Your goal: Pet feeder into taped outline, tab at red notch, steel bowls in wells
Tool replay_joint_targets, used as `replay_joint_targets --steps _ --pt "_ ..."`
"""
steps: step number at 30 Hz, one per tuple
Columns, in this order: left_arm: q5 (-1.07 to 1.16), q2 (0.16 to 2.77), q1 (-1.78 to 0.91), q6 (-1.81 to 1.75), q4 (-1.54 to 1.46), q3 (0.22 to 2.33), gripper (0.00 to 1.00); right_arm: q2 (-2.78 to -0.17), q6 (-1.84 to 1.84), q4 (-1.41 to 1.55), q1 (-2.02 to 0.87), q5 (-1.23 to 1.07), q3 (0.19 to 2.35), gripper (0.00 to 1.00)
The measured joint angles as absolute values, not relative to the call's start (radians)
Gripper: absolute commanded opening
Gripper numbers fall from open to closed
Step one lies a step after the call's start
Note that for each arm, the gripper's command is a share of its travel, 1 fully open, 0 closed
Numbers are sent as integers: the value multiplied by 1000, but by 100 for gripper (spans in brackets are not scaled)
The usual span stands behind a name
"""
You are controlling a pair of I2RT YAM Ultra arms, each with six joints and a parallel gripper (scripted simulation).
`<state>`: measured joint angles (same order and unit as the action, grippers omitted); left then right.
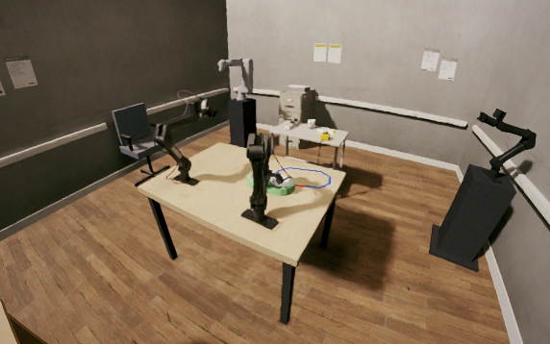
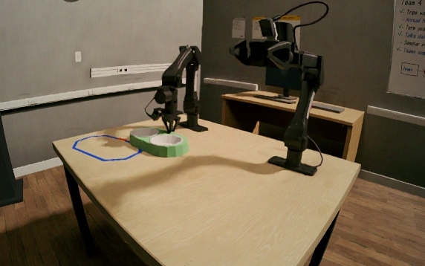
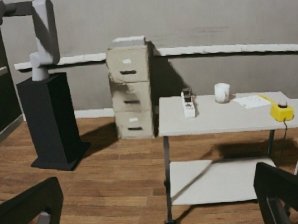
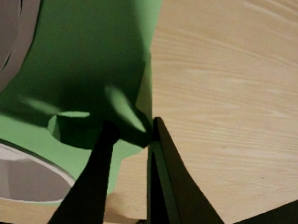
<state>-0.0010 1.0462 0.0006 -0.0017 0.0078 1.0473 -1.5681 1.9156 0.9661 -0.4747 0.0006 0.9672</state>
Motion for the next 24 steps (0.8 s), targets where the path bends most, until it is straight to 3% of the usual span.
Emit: replay_joint_targets --steps 24 --pt "-1 1046 1 -2 8 1047 100 -1568 1916 966 -475 1 967 16"
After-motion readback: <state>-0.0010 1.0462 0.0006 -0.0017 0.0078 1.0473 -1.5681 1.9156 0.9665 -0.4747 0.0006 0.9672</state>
